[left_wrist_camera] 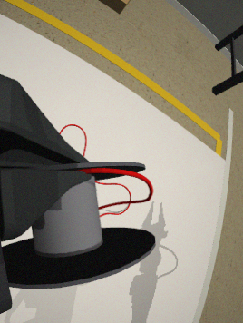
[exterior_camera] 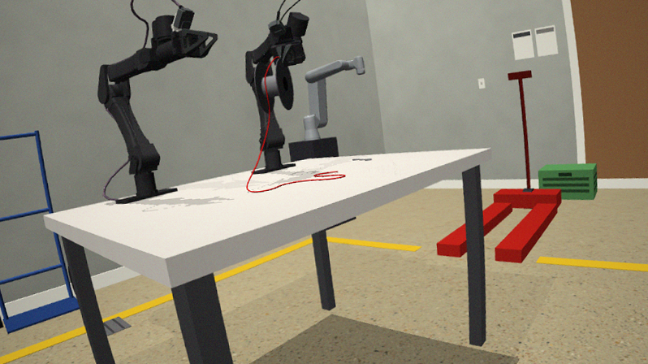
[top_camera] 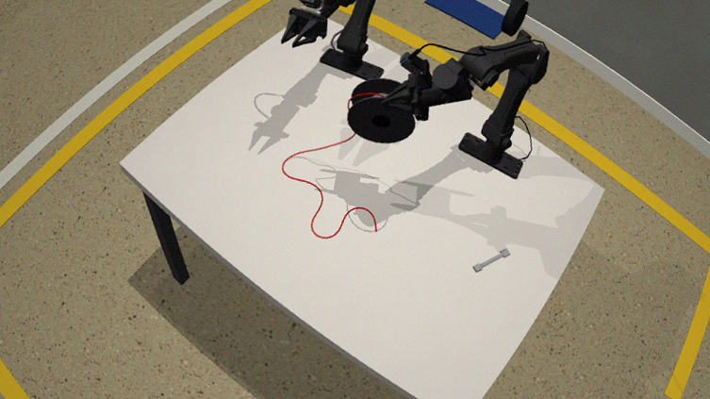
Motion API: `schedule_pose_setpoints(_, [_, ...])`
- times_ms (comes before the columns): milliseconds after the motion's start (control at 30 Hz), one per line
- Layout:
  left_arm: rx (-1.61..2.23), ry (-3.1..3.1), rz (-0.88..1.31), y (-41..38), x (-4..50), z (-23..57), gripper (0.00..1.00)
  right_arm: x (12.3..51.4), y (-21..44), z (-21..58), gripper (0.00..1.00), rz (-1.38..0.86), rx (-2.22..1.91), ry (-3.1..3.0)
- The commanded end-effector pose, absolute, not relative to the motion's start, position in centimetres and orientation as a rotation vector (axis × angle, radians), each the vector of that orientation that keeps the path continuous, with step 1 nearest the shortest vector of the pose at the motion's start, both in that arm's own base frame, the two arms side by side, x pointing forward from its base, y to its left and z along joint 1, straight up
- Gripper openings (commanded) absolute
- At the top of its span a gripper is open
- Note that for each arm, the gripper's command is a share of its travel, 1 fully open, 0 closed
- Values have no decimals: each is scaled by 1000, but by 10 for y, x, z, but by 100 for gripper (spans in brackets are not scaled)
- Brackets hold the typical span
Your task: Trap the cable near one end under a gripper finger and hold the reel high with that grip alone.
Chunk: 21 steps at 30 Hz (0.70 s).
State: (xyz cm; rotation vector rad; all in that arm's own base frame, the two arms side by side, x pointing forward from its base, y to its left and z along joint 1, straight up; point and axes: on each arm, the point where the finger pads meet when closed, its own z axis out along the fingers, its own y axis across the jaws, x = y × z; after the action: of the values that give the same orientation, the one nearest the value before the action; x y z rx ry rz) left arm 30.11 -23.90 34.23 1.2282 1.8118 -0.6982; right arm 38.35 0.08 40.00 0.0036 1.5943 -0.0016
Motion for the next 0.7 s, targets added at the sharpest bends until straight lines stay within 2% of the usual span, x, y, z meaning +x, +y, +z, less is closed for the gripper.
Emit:
schedule_pose_setpoints(0, [1228, 1808, -728, -241, 298, 354, 0, 376, -2, 411, 30, -6, -3, 1549])
schedule_pose_setpoints(667, [1227, 1808, -726, -241, 298, 397, 0, 376, -2, 411, 30, -6, -3, 1549])
